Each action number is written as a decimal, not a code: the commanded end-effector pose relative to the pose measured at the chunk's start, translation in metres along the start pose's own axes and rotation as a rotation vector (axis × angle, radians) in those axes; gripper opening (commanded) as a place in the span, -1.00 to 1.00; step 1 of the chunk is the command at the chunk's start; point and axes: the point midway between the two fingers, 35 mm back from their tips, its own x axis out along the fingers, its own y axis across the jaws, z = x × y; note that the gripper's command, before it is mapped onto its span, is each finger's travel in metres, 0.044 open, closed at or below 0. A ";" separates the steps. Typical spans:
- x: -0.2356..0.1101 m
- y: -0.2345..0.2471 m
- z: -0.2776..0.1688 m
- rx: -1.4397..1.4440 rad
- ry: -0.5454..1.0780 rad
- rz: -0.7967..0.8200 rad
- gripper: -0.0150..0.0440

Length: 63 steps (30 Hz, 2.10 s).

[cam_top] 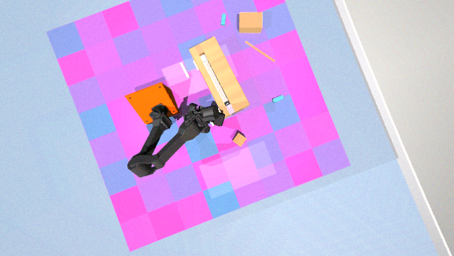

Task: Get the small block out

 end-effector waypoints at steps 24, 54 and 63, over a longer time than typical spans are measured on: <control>-0.019 0.004 -0.003 -1.056 -0.052 -0.008 -0.49; -0.040 0.006 -0.003 -2.251 -0.111 -0.083 -0.49; -0.046 0.008 -0.003 -2.610 -0.127 -0.122 -0.49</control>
